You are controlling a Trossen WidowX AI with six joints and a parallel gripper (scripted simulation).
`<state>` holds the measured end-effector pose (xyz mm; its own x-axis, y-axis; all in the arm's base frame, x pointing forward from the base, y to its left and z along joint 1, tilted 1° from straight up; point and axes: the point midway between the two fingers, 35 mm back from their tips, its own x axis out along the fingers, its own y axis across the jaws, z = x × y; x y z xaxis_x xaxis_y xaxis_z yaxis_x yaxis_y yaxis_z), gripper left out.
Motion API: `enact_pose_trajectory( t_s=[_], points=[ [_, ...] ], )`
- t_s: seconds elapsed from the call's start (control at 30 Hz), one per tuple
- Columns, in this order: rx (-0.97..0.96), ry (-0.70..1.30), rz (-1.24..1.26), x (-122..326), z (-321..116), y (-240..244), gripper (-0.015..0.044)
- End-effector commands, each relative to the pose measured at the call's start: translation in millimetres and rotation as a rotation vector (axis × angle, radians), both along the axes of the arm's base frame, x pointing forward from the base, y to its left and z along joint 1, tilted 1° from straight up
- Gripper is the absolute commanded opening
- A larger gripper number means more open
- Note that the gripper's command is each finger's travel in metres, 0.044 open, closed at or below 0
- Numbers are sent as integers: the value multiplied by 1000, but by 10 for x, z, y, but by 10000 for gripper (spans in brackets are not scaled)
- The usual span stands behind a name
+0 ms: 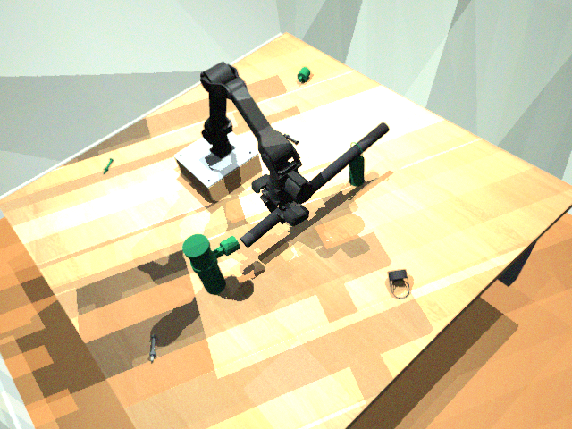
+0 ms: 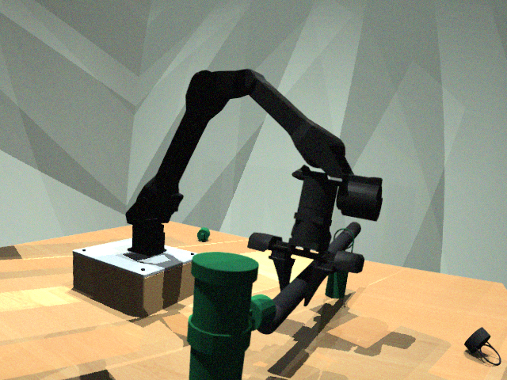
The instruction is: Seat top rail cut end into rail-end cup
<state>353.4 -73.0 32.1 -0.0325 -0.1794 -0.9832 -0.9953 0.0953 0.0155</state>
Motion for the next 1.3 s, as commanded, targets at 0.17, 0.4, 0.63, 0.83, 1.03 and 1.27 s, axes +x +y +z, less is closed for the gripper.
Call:
enact_pose_trajectory(
  t_s=[0.17, 0.4, 0.63, 0.83, 1.03, 1.27],
  points=[
    [-59, -21, -5, 17, 234, -59, 0],
    [-59, -21, -5, 17, 234, -59, 0],
    [-43, -5, -2, -2, 167, -33, 0],
    [-43, -5, -2, -1, 171, -34, 0],
    [-43, -5, -2, 11, 202, -45, 0],
    [-43, -6, -2, 37, 247, -62, 0]
  ],
)
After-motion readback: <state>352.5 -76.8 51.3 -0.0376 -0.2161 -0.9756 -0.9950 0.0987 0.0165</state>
